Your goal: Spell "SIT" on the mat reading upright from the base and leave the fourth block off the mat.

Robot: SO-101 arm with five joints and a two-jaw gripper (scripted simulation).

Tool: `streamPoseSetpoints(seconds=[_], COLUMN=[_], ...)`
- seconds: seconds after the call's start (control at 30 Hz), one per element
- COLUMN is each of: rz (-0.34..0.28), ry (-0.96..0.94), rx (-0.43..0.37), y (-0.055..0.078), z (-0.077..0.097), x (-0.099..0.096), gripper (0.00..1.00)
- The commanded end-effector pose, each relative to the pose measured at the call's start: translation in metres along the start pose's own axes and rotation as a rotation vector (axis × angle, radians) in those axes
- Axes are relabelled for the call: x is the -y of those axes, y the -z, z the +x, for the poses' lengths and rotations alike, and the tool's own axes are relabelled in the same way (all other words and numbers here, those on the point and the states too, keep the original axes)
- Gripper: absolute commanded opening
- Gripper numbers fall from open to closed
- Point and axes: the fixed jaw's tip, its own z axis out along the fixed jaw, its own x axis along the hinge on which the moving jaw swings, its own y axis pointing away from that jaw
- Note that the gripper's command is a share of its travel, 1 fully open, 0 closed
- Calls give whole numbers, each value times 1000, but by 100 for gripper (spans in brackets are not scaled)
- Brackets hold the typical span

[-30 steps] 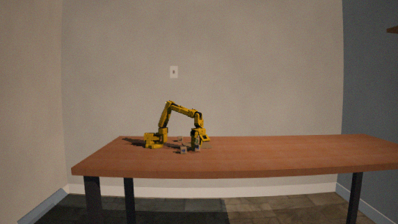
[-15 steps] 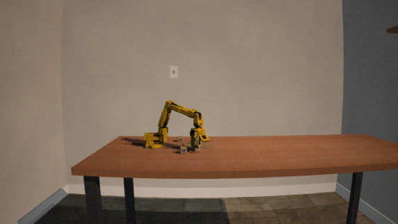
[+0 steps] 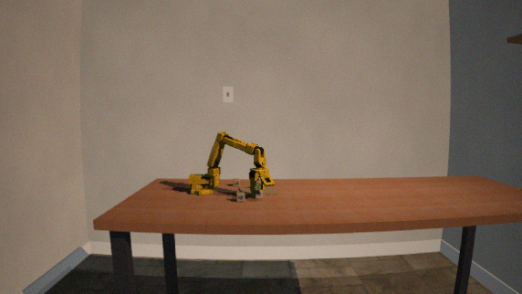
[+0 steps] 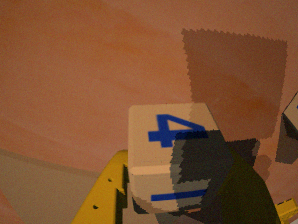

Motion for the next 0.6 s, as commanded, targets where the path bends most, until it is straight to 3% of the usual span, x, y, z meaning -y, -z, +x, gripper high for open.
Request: streamPoseSetpoints(seconds=[0.0,0.3,0.57], rz=[-48,-48,-48], ry=[0,0,0], rx=[59,59,59], y=[14,17,36], z=[-8,-8,-8], x=[-5,-5,-5], gripper=[0,0,0])
